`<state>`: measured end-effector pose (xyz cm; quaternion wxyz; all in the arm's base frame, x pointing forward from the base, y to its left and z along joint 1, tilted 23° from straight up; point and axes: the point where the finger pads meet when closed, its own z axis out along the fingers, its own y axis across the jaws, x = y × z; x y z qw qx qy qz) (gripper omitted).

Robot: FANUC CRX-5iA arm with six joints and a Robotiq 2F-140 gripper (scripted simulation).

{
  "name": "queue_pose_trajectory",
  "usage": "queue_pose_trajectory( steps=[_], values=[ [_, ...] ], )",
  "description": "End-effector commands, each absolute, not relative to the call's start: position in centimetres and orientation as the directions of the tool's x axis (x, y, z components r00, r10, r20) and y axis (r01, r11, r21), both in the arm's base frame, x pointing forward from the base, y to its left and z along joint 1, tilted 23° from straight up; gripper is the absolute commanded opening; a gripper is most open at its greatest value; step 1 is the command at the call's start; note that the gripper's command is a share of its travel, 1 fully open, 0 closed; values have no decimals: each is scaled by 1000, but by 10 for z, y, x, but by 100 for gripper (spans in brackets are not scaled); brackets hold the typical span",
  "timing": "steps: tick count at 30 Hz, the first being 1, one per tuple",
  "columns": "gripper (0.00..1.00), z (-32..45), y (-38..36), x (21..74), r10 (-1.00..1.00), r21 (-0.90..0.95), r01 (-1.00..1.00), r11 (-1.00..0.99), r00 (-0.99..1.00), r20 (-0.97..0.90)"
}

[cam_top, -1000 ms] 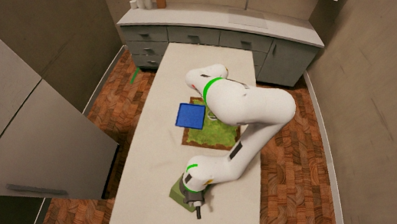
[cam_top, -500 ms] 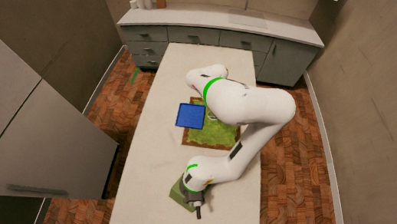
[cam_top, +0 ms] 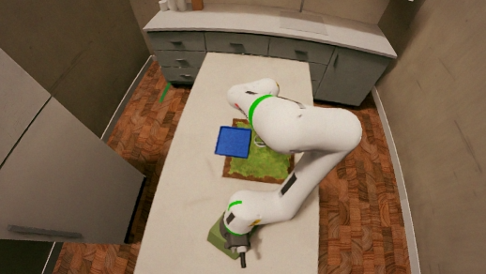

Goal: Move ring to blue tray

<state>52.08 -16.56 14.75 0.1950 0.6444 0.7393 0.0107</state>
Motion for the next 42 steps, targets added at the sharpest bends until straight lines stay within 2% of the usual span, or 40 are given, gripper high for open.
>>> queue_pose_trajectory(
  steps=[1, 42],
  values=[
    [10, 149, -165, 522, 957, 269, 948, 170, -93, -275],
    [10, 153, -164, 515, 957, 270, 948, 170, -94, -274]
  ],
)
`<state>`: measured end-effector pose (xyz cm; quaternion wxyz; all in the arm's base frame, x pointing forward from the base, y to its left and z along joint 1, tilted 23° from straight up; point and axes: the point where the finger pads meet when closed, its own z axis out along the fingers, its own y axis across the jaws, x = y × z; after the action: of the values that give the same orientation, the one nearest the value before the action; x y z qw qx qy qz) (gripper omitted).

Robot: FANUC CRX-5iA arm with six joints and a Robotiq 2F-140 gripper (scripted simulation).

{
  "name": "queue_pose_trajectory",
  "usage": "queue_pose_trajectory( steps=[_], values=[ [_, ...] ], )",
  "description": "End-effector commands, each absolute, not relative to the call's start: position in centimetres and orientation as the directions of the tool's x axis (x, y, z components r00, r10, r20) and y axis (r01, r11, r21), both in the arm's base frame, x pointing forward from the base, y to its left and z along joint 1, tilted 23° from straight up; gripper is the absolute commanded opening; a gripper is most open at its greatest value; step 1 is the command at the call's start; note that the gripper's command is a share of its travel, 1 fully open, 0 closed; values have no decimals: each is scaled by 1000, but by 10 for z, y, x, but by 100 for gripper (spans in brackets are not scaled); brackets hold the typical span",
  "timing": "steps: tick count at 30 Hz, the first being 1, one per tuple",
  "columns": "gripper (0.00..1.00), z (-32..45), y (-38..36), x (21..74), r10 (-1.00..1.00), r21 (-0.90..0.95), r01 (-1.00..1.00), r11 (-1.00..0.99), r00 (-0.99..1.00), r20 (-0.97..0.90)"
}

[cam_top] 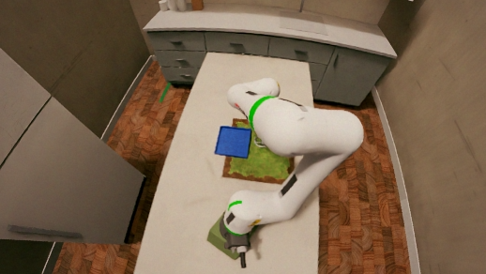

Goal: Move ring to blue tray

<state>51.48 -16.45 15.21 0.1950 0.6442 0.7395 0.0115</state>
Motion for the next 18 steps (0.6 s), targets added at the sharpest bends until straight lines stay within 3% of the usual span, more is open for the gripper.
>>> queue_pose_trajectory(
  steps=[1, 18],
  values=[
    [10, 153, -164, 515, 957, 270, 948, 170, -94, -274],
    [10, 157, -160, 510, 957, 269, 948, 170, -93, -276]
  ],
)
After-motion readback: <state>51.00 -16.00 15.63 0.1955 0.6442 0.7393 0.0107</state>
